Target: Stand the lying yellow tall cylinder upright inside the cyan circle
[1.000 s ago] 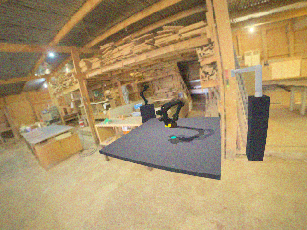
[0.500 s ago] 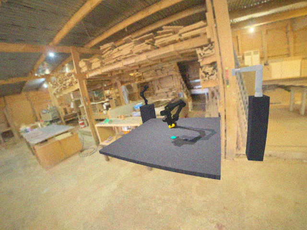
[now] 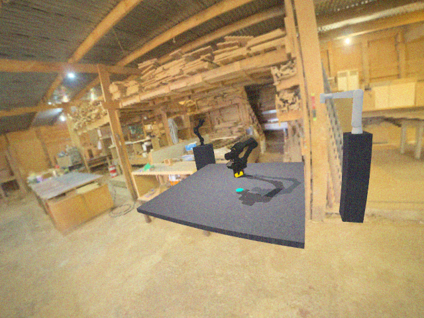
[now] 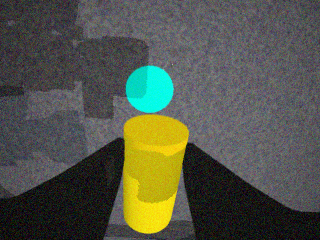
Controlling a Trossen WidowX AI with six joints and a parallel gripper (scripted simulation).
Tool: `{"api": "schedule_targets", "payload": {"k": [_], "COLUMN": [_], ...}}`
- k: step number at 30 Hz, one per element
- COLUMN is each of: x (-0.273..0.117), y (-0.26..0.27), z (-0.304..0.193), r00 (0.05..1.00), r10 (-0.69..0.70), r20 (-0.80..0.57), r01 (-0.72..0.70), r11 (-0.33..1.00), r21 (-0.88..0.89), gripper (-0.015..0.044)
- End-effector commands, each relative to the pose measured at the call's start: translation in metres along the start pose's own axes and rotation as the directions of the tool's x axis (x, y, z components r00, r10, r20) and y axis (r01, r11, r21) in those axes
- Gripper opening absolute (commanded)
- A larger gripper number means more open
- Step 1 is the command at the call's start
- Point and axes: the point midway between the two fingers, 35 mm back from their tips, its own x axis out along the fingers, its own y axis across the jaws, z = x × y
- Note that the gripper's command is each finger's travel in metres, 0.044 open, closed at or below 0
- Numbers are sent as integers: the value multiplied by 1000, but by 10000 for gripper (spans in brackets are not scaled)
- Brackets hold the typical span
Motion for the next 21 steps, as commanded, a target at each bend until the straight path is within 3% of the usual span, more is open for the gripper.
{"api": "schedule_targets", "payload": {"k": [1, 21], "x": [4, 17], "y": [-2, -8], "z": [-2, -2], "r00": [1000, 988], "r10": [-24, -125], "r20": [9, 87], "r01": [24, 128], "r11": [1000, 991], "r21": [-4, -35], "gripper": [105, 105]}}
